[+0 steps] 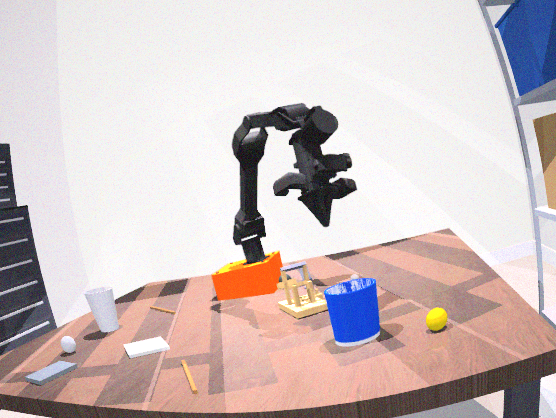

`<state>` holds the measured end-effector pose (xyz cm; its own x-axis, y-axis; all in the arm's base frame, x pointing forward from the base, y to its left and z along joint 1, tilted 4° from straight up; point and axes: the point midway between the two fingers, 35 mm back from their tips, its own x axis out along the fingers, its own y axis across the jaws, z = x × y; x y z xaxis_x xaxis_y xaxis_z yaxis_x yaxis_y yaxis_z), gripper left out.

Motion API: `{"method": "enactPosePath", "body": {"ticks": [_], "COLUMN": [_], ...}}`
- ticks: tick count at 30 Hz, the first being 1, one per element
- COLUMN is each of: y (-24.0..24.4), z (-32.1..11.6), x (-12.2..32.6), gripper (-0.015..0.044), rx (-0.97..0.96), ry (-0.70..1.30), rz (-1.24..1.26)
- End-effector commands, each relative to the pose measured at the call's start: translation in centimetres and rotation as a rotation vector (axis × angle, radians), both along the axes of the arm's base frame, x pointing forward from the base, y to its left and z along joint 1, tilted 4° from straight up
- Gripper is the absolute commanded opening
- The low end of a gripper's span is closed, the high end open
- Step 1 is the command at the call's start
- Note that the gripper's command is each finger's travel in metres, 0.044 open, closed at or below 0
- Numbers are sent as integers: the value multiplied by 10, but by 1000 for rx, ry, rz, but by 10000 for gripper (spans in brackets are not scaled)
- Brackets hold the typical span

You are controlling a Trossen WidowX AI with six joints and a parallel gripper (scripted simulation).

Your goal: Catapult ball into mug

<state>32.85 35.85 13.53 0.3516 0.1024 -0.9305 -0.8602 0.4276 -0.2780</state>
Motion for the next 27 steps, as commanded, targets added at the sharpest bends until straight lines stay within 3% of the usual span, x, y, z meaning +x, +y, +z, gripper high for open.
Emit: {"method": "enactPosePath", "body": {"ticks": [1,27], "y": [-5,-67], "z": [-12,-68], "x": [-19,-124], "gripper": [0,0], "rx": [-92,-693], "ry": [10,78], "rz": [63,509]}}
